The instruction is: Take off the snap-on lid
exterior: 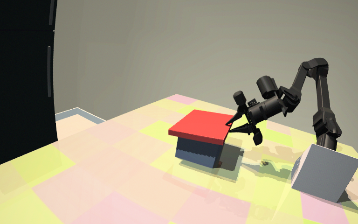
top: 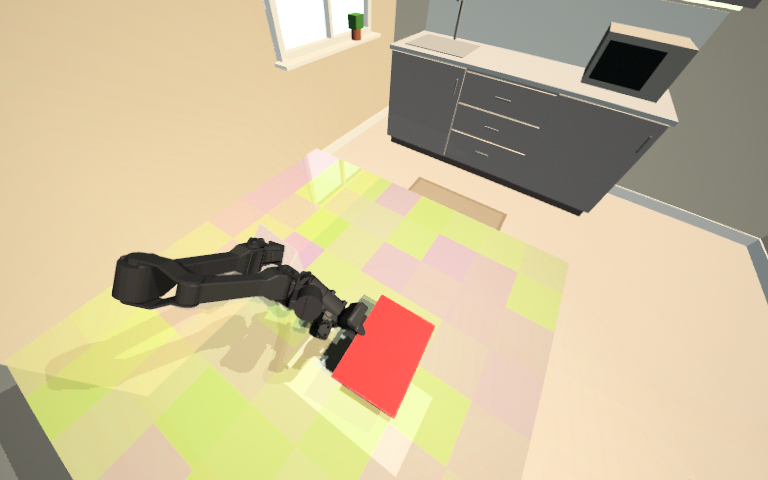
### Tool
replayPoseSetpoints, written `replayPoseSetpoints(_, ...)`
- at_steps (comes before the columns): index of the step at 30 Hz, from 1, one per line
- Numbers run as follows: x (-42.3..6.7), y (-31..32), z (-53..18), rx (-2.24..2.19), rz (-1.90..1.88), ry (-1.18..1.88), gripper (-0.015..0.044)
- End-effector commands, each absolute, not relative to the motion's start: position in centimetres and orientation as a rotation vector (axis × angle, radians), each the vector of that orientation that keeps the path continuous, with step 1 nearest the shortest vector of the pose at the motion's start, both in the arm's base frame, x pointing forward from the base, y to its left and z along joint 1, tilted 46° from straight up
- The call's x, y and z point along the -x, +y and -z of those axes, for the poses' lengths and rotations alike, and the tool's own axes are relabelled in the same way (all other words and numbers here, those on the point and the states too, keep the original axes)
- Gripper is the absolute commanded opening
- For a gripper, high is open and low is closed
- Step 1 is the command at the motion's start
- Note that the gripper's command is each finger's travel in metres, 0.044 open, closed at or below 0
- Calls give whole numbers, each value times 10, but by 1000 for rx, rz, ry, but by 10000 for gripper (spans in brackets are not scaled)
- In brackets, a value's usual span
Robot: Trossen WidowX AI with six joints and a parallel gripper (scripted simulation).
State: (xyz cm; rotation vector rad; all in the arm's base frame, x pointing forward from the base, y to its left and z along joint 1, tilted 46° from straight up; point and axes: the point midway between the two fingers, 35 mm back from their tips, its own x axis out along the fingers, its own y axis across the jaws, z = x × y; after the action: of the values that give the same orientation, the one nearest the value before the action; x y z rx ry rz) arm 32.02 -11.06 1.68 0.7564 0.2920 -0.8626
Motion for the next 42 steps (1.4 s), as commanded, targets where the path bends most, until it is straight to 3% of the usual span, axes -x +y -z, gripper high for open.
replayPoseSetpoints(1,-321,-111,-17,-755,861,294,0)
replayPoseSetpoints(42,-340,-78,-51,-756,860,293,0)
